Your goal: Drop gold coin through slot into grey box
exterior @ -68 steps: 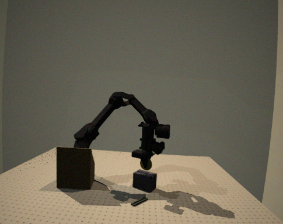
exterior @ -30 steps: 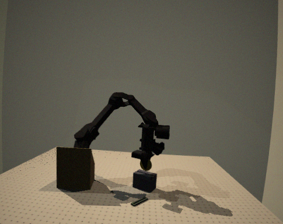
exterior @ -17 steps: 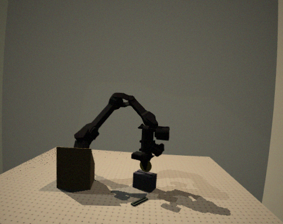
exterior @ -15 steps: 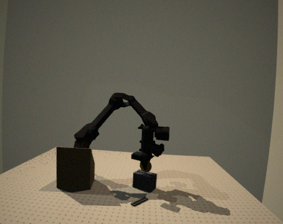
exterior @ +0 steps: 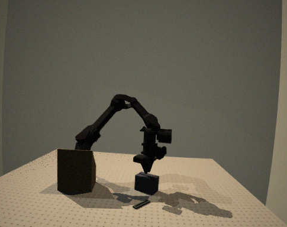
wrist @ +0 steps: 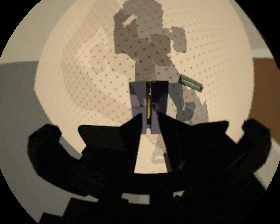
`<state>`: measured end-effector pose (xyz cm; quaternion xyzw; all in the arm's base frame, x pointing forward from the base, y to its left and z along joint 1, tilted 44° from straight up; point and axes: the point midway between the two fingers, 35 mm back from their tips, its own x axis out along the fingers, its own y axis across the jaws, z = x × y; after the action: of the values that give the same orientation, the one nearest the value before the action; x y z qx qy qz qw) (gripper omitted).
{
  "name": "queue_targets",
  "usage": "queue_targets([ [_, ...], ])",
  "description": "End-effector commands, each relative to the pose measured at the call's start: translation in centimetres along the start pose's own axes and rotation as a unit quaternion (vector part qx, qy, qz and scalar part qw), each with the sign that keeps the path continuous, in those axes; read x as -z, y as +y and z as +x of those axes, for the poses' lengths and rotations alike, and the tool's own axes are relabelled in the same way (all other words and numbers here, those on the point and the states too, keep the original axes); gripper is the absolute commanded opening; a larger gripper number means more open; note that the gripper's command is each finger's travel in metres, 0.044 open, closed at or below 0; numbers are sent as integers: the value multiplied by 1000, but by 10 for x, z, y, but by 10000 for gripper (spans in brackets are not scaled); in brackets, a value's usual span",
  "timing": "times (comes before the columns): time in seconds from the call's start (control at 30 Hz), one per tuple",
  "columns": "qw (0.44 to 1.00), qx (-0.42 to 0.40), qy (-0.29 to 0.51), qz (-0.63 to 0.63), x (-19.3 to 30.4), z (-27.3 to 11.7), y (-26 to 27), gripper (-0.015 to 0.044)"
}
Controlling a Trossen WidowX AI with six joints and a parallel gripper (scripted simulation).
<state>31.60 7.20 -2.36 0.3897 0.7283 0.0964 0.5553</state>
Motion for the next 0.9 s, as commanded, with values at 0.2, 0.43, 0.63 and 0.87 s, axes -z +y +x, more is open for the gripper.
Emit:
queue_targets([
  [0.2,1000,0,0,-1,0,0,0,161],
  [0.43,1000,1,0,0,0,-18,0,344],
  [0.63,1000,0,3,4,2,-50,-2,440],
  [0.87,1000,-1,4,5,3,-60,-3,440],
])
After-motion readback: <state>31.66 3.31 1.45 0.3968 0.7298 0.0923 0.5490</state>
